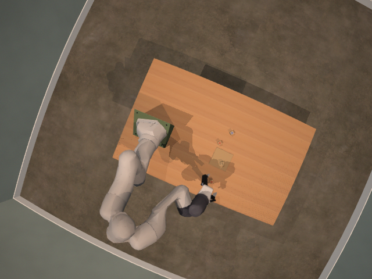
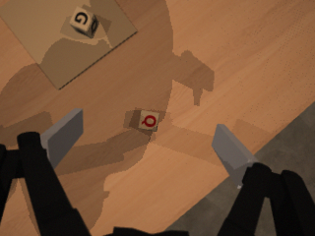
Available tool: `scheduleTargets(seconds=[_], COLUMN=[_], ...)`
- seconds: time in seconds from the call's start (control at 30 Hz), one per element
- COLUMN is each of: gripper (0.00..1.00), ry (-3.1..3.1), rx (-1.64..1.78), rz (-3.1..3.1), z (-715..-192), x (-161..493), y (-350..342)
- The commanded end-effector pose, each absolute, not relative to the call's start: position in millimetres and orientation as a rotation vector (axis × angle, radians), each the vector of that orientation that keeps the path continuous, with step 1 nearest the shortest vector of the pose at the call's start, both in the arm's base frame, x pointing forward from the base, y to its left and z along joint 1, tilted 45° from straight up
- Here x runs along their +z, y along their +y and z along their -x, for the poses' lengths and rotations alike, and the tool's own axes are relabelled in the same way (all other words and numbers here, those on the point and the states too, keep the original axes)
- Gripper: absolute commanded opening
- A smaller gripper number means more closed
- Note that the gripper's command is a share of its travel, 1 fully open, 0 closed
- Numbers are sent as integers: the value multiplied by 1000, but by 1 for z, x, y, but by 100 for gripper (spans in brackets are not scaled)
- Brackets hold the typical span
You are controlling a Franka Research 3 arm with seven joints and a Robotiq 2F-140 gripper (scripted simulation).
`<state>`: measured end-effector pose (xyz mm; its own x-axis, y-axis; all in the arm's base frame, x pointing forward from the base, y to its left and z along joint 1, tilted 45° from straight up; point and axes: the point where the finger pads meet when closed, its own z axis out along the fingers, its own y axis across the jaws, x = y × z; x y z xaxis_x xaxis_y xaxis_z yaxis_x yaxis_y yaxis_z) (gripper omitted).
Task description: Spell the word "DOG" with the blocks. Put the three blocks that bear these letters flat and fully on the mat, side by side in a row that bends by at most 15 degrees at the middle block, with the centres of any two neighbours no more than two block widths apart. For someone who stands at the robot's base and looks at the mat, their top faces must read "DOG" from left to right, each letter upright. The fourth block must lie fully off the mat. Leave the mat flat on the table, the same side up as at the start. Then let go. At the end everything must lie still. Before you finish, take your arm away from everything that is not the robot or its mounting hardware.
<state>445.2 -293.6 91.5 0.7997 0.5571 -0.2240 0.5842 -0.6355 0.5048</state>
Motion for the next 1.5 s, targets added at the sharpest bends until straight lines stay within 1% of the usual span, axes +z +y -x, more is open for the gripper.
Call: scheduleTargets(seconds=[0.0,1.23,1.47], gripper=[100,100,100], ry=[858,846,624], rx=[-64,-64,-60], rz=[-2411,-2414,-2440], z=[-445,-445,-475], x=[91,92,82], y=[-293,-293,-281])
